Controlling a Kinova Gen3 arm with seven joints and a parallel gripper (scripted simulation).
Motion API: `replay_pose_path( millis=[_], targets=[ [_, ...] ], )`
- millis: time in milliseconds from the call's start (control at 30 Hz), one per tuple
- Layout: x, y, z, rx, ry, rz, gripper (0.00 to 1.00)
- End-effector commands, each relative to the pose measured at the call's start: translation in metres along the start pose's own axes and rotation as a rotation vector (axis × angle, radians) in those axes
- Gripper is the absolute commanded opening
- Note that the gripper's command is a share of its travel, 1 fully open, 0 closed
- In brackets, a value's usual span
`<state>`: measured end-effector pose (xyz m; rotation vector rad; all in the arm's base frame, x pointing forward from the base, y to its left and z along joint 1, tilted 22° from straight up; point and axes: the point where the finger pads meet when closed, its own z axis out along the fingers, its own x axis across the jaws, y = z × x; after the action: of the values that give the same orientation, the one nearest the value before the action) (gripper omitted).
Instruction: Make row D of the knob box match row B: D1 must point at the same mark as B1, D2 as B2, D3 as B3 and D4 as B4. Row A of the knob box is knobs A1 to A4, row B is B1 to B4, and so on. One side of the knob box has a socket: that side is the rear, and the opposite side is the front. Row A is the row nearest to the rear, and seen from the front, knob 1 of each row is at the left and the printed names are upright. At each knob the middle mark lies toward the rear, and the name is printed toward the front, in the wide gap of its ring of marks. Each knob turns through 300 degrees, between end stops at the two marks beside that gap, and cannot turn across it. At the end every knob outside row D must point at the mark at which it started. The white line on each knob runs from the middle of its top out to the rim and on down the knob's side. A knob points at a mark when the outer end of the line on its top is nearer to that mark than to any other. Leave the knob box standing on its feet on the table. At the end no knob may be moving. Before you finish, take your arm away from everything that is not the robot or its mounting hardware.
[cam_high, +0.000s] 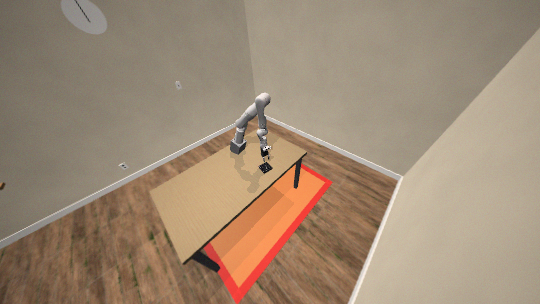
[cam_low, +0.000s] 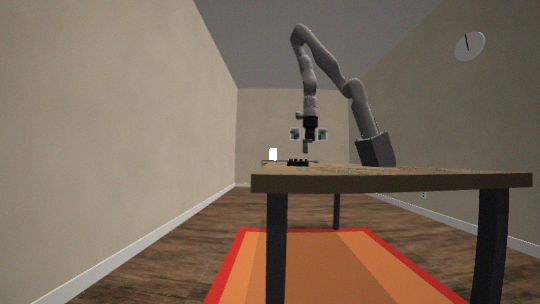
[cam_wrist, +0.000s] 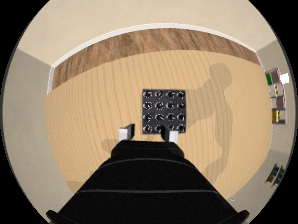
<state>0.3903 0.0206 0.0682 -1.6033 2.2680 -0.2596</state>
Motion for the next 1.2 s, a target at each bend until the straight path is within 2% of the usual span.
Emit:
replay_pose_path(
  millis=[0,500,1000,1167],
  targets=[
    [0.001,0.002,-0.002,-0.004,0.003,0.0,1.0],
    [0.001,0.002,-0.021,-0.004,0.002,0.0,1.0],
    [0.0,0.002,-0.065,-0.006,0.001,0.001,1.0],
    [0.0,0.002,-0.074,-0.006,0.001,0.001,1.0]
  ],
)
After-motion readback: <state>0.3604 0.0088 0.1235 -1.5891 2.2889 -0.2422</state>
